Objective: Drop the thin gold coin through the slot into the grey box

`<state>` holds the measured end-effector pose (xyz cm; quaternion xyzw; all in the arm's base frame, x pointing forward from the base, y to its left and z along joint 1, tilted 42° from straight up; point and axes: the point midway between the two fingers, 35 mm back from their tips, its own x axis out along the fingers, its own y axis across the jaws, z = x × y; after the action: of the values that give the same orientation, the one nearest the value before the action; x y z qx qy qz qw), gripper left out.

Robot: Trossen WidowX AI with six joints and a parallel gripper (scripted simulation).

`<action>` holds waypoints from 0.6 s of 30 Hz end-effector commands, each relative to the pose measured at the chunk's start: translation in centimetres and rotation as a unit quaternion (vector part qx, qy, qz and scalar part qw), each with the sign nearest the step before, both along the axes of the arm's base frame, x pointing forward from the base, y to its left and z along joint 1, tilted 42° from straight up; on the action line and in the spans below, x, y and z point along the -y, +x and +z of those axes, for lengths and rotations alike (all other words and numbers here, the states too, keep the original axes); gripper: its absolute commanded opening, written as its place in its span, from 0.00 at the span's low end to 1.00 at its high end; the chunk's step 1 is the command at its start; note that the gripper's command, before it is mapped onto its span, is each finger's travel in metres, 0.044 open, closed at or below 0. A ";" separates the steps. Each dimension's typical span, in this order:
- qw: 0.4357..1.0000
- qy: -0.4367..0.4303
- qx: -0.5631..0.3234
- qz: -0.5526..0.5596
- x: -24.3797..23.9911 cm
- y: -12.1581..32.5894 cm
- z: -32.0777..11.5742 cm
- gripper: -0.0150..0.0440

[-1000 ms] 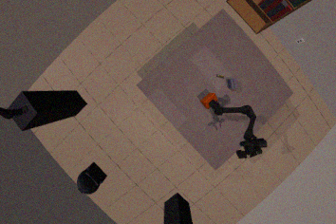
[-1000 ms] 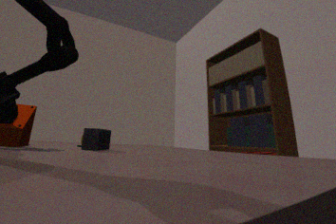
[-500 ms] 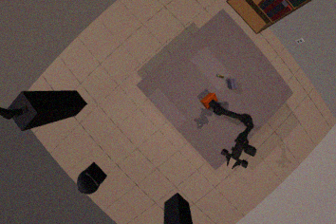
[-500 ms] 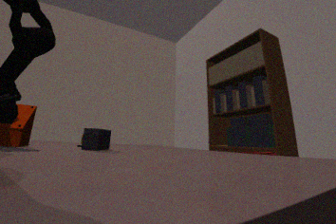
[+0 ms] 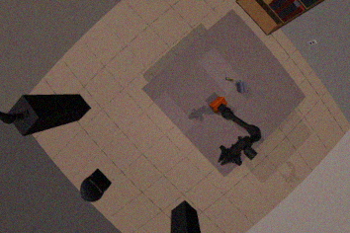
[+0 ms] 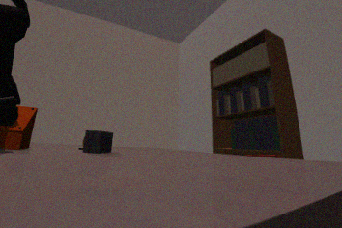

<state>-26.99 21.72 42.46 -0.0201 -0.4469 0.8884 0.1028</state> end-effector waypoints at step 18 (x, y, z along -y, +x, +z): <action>0.939 -0.252 -0.010 -0.232 -13.4 8.6 -7.4 0.53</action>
<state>-19.83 33.49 36.50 -0.1250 -0.2406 0.9233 0.2720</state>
